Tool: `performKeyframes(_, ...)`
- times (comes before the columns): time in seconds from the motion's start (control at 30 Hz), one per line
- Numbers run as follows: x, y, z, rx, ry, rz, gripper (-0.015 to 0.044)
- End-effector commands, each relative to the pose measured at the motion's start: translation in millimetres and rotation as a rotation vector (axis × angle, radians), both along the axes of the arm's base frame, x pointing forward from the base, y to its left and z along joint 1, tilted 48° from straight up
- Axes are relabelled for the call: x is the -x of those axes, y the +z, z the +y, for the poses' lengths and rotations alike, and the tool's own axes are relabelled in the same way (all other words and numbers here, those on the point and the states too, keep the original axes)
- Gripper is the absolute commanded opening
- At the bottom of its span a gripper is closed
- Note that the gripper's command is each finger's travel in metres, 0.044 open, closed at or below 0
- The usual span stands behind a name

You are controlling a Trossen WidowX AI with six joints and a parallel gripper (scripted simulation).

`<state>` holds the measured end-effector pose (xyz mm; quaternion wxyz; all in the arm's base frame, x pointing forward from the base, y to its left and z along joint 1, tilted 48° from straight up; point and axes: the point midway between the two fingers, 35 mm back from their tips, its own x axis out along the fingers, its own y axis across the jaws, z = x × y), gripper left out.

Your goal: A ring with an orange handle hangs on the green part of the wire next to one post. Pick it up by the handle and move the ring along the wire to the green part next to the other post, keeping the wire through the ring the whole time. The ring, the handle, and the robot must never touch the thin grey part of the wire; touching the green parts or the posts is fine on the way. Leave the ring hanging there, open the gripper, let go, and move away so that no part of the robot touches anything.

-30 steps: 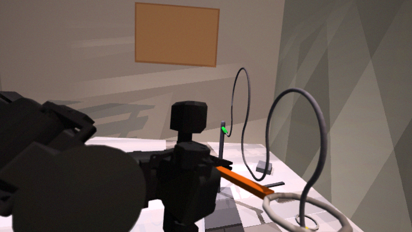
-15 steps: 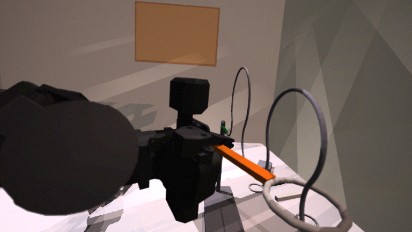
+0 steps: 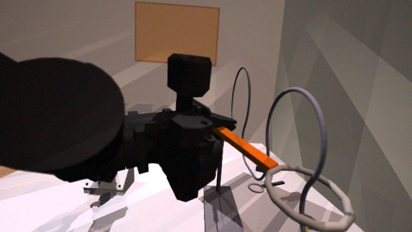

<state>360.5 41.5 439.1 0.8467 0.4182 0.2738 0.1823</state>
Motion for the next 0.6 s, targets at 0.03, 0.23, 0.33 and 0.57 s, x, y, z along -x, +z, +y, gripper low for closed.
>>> performKeyframes(0.03,1,12,7,-0.053,0.005,0.004,-0.0150)
performKeyframes(0.23,2,19,10,-0.071,0.004,0.009,-0.0150)
performKeyframes(0.33,2,21,10,-0.059,0.004,0.008,-0.0150)
performKeyframes(0.57,2,21,10,0.004,0.003,-0.001,-0.0150)
